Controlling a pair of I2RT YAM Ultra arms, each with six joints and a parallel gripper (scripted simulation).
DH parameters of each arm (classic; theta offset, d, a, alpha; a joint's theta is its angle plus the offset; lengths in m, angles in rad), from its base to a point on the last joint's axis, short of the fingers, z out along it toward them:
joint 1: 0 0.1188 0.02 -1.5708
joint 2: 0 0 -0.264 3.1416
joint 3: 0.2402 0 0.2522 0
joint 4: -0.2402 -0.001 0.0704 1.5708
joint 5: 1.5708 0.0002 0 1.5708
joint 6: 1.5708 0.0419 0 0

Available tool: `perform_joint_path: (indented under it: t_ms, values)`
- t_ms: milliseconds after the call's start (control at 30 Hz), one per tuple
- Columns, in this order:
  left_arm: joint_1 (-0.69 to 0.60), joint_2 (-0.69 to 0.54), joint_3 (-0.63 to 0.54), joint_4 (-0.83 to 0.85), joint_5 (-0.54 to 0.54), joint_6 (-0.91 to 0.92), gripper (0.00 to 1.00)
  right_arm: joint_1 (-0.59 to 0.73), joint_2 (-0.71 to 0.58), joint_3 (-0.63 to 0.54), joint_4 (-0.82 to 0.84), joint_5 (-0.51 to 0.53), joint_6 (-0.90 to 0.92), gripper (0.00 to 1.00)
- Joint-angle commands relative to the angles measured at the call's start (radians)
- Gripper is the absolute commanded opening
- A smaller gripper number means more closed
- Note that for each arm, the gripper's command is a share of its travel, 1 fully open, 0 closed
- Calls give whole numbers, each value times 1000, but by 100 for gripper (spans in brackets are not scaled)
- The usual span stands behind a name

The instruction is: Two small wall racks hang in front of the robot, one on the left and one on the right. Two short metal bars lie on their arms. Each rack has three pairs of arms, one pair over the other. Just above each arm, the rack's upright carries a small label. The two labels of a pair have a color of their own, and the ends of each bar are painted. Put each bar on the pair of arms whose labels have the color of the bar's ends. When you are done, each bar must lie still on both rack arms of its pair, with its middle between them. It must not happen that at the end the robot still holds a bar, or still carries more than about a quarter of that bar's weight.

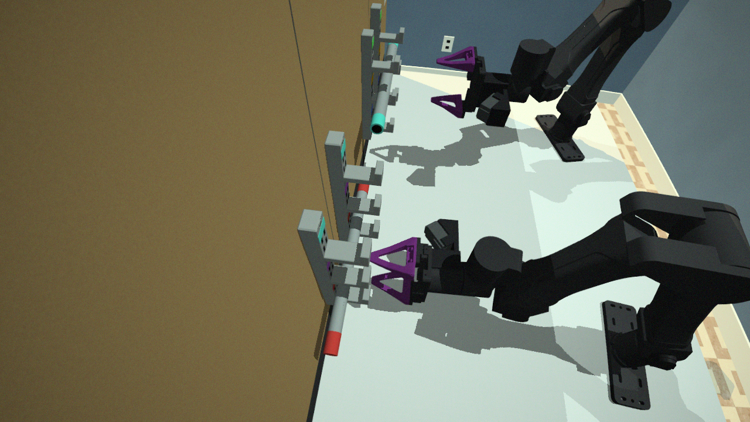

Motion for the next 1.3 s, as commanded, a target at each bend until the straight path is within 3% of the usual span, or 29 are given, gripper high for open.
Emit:
perform_joint_path:
  t_ms: [0, 1267]
  values:
    - [-13, -50, -20, 23, -8, -7, 100, 9, 1, 4, 39, 5, 6, 100]
    - [-39, -237, -158, -25, -34, -7, 100, 9, 1, 4, 39, 5, 6, 100]
